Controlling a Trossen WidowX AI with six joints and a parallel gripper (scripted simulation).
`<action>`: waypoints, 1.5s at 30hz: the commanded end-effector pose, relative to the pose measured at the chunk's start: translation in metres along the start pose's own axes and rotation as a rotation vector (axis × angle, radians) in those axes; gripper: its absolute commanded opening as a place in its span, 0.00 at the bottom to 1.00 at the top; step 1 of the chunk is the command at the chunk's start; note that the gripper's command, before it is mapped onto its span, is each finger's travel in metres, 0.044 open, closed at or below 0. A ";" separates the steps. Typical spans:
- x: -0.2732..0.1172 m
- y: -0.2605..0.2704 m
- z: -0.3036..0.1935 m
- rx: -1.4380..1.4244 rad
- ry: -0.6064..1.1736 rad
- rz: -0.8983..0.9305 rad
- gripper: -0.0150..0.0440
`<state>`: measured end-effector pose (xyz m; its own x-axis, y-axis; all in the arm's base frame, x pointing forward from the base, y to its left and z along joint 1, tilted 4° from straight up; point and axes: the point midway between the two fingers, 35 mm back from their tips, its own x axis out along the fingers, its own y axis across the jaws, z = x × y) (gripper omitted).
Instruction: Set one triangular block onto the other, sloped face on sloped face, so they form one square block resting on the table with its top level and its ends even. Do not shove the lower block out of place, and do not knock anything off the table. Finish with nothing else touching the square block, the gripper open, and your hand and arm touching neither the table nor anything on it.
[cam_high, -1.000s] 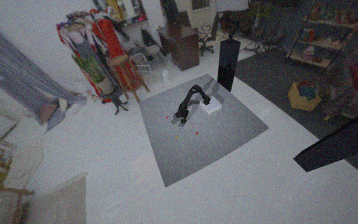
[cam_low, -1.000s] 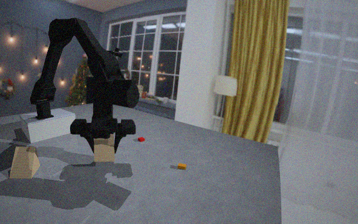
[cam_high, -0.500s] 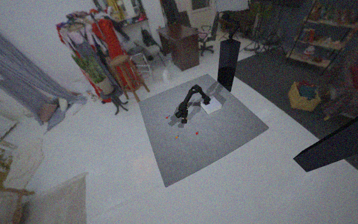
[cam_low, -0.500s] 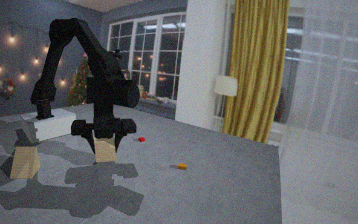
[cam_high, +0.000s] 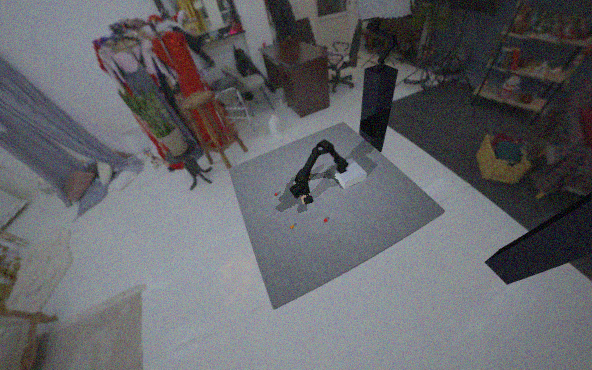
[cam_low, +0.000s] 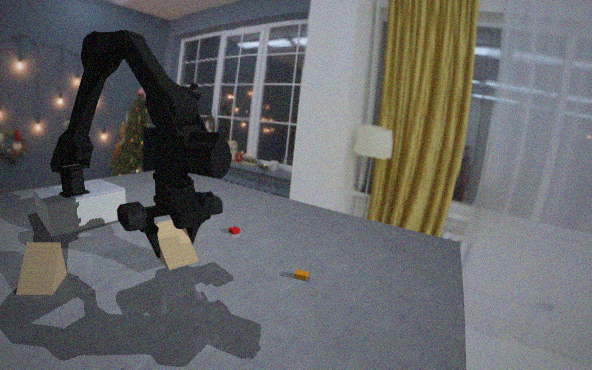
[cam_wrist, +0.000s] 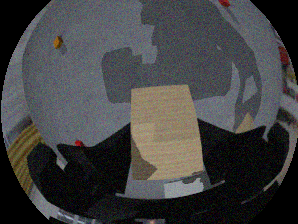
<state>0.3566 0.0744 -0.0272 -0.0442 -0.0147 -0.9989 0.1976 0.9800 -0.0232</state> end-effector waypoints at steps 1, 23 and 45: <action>0.000 0.000 0.000 -0.110 -0.003 -0.003 0.25; 0.000 0.001 0.000 -0.682 -0.006 -0.005 0.25; 0.000 0.001 -0.001 -1.261 -0.010 -0.006 0.25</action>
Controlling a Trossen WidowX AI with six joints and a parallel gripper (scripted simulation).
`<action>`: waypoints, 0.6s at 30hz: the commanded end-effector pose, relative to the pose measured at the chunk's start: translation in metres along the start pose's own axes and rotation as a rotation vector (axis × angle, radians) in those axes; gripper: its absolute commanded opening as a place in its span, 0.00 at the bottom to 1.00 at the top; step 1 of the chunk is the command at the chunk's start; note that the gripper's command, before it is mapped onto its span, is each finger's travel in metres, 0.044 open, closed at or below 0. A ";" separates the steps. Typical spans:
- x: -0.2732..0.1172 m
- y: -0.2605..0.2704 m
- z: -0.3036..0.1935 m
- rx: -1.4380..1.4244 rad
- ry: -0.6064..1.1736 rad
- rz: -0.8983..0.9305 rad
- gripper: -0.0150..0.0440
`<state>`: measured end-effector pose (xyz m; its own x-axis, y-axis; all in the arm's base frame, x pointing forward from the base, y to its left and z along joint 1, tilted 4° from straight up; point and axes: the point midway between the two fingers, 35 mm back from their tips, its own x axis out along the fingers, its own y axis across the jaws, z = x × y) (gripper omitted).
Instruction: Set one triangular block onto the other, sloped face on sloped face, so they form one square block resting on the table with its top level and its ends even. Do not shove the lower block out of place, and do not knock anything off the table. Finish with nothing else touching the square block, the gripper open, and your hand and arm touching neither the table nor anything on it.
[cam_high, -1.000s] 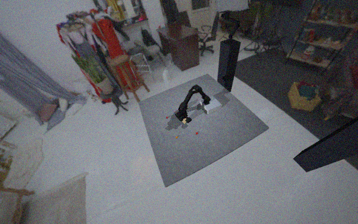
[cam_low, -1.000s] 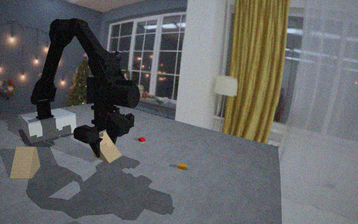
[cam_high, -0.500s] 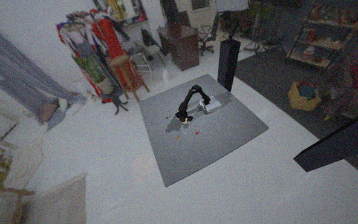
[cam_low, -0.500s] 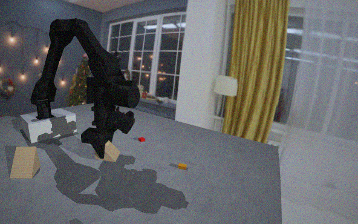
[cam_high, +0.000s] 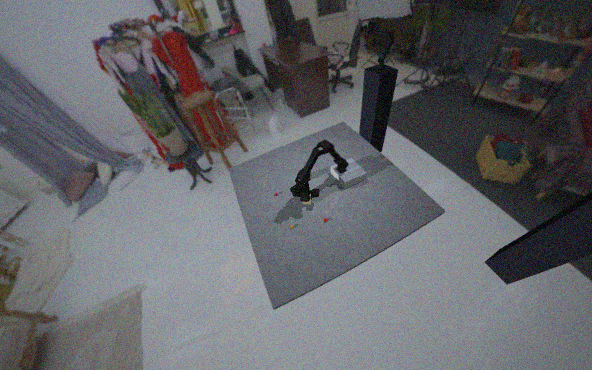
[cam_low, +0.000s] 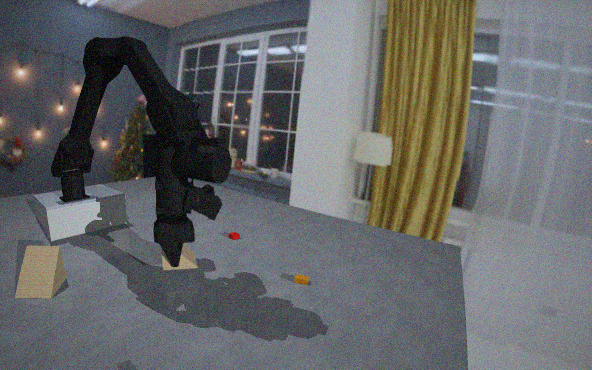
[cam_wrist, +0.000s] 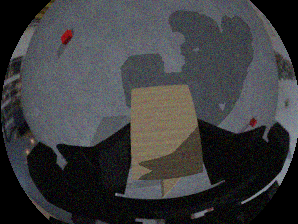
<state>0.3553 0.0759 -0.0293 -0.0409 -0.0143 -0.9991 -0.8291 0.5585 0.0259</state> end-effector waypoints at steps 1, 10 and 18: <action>-0.002 -0.001 0.000 -0.109 -0.003 -0.008 0.25; -0.002 0.000 0.000 -0.341 -0.004 -0.008 0.25; -0.002 0.000 0.000 -0.560 -0.004 -0.009 0.25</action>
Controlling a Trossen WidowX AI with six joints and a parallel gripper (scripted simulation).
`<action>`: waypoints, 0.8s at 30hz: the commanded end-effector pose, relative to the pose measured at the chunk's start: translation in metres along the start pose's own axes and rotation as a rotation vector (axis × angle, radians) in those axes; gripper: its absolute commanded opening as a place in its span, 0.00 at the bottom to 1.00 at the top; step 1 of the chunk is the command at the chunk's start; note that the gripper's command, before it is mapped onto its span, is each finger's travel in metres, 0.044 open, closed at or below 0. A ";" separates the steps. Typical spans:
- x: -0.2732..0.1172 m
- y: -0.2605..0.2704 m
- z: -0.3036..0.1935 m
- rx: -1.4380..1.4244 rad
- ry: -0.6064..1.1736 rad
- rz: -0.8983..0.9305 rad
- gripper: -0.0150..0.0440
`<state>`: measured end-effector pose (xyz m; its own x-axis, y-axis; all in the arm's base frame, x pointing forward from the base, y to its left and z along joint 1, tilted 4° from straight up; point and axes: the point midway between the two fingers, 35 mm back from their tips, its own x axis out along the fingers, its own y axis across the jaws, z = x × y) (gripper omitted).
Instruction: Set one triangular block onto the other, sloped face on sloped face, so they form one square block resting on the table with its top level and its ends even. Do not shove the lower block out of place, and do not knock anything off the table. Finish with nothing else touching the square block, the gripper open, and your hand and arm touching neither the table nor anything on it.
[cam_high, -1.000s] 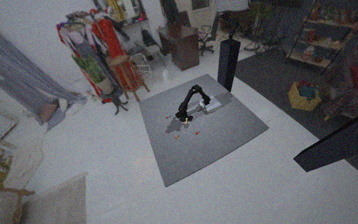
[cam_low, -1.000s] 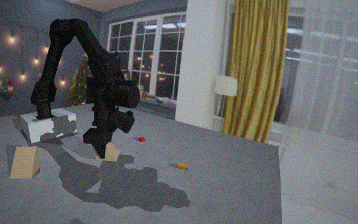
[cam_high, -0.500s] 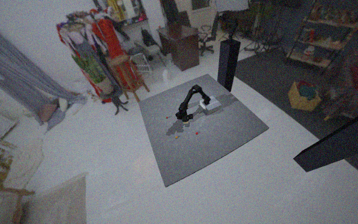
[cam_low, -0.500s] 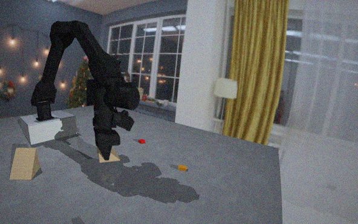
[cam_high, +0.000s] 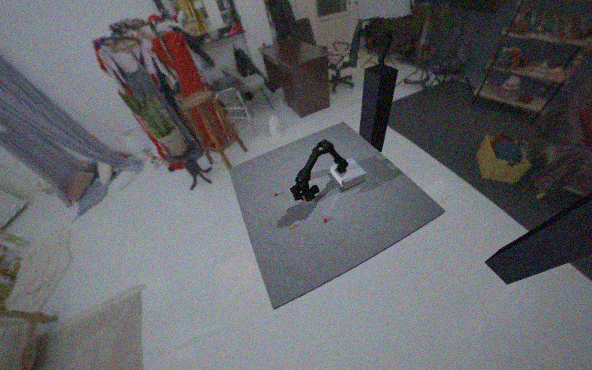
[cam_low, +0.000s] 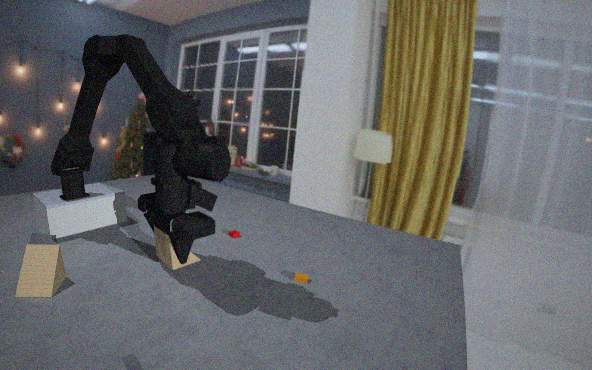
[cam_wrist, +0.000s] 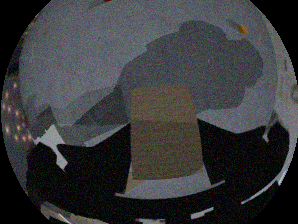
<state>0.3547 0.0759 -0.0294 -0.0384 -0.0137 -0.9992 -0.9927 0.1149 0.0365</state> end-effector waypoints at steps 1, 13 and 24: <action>-0.002 -0.001 0.000 -0.108 -0.002 -0.007 0.25; -0.002 0.000 0.000 -0.281 -0.002 -0.008 0.25; 0.013 0.000 0.000 -0.270 0.000 -0.004 0.25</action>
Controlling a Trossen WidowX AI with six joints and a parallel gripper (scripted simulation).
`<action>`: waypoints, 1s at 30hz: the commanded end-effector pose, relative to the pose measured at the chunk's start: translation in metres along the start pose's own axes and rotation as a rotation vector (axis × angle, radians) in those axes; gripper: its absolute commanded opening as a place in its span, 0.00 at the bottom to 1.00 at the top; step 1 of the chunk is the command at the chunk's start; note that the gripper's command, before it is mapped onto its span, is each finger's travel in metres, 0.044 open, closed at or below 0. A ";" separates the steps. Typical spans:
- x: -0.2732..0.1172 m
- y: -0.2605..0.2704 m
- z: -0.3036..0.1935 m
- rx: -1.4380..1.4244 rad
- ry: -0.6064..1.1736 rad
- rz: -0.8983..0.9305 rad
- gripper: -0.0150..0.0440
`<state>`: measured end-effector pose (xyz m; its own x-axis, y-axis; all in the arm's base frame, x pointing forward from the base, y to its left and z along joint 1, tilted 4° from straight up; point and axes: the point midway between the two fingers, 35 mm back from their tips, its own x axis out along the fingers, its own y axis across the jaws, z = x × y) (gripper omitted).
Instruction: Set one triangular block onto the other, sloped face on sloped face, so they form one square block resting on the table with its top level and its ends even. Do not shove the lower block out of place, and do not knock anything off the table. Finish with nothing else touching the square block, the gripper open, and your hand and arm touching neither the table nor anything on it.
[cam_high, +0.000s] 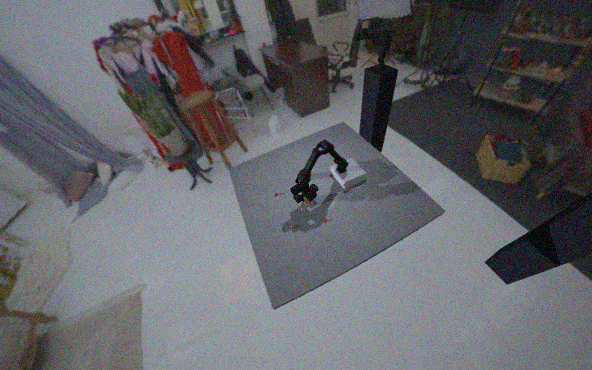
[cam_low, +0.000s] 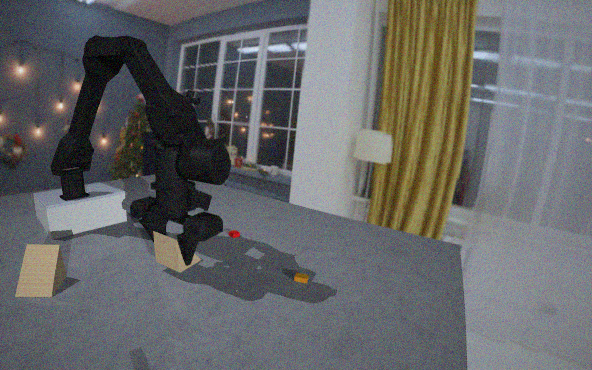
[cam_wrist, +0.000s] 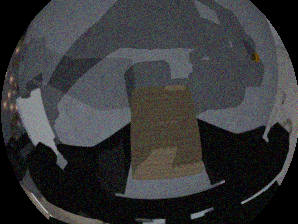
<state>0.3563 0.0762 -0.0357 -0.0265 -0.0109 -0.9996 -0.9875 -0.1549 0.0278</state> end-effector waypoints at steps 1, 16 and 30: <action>0.009 0.002 0.000 0.002 0.001 0.009 0.25; 0.016 0.002 0.000 0.001 0.001 0.011 0.43; 0.016 0.002 0.000 0.001 0.001 0.011 1.00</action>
<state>0.3533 0.0755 -0.0520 -0.0381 -0.0133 -0.9992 -0.9874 -0.1533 0.0396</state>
